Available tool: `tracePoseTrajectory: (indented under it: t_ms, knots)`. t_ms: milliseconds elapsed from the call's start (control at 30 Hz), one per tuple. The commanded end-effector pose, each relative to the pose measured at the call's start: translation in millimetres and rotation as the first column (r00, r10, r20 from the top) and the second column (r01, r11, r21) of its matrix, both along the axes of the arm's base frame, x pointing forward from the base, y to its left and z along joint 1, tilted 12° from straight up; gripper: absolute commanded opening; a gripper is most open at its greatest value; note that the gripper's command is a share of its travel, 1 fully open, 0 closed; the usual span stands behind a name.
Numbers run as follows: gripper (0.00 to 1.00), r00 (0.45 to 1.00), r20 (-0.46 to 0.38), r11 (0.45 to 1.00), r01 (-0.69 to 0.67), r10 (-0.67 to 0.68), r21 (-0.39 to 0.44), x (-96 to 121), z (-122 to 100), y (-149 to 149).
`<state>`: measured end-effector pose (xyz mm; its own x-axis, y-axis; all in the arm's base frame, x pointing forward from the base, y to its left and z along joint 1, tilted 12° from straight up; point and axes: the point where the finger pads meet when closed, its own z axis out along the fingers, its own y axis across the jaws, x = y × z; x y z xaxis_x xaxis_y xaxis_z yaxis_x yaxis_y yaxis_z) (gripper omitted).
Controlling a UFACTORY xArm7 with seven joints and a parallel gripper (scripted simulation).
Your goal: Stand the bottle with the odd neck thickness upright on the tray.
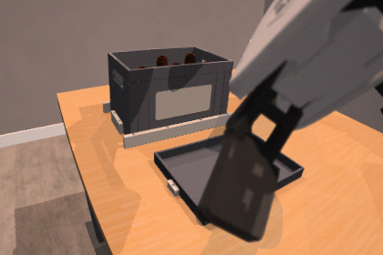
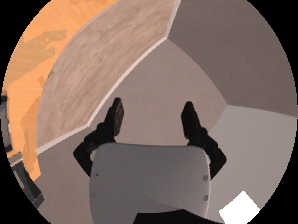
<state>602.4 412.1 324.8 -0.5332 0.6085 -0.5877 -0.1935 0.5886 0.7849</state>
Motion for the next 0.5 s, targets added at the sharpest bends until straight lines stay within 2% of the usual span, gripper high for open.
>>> tracePoseTrajectory:
  t_ms: [0,67,400,433,467]
  knots:
    - [1.0,1.0,0.006,0.999,0.019,-0.019,-0.037,-5,34,-29]
    - [1.0,1.0,0.002,0.998,0.028,-0.028,-0.054,-7,42,-41]
    - [1.0,1.0,0.002,0.998,0.028,-0.028,-0.054,-7,42,-41]
    - [1.0,0.999,-0.009,0.995,0.05,-0.051,-0.087,-13,61,-69]
    - [1.0,0.998,-0.011,0.994,0.055,-0.056,-0.093,-14,64,-75]
